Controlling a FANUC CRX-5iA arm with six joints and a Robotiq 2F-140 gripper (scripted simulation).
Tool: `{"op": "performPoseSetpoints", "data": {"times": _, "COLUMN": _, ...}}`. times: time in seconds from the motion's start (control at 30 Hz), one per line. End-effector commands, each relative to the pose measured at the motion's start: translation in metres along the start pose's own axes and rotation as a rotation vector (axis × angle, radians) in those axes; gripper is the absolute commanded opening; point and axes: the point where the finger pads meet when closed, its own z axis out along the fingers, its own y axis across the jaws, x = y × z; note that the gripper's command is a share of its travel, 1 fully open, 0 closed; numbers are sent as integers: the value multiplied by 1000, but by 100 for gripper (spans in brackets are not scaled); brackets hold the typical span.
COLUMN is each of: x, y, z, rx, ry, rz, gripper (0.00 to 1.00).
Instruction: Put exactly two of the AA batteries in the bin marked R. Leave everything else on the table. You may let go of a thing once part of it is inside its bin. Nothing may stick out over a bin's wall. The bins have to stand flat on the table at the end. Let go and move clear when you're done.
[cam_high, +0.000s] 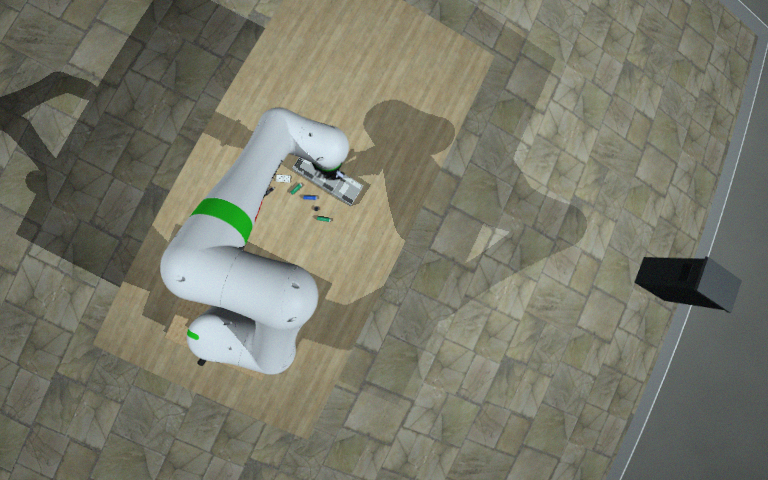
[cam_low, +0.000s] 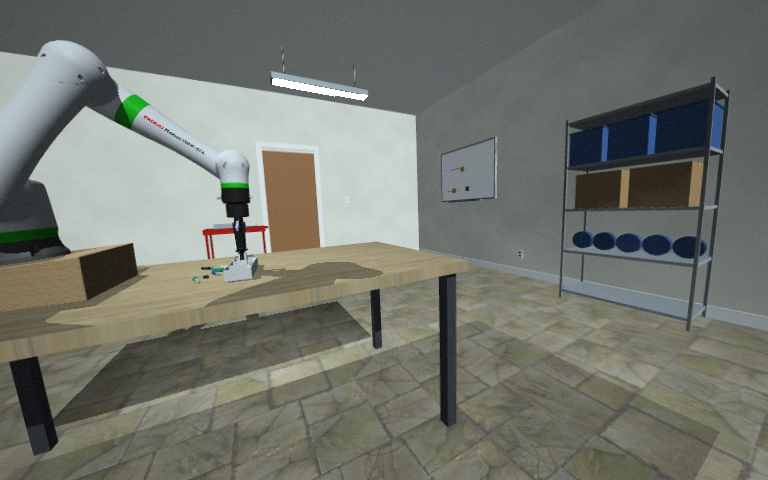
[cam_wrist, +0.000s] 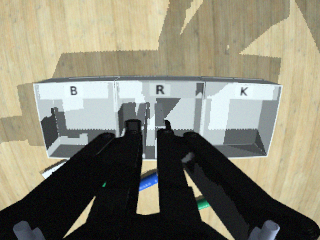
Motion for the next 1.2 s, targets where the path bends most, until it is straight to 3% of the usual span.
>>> {"op": "performPoseSetpoints", "data": {"times": 0.0, "x": 0, "y": 0, "z": 0, "rx": 0, "ry": 0, "rz": 0, "gripper": 5}}
{"op": "performPoseSetpoints", "data": {"times": 0.33, "x": 0, "y": 0, "z": 0, "rx": 0, "ry": 0, "rz": 0, "gripper": 5}}
{"op": "performPoseSetpoints", "data": {"times": 1.17, "x": 0, "y": 0, "z": -34, "rx": 0, "ry": 0, "rz": 0, "gripper": 5}}
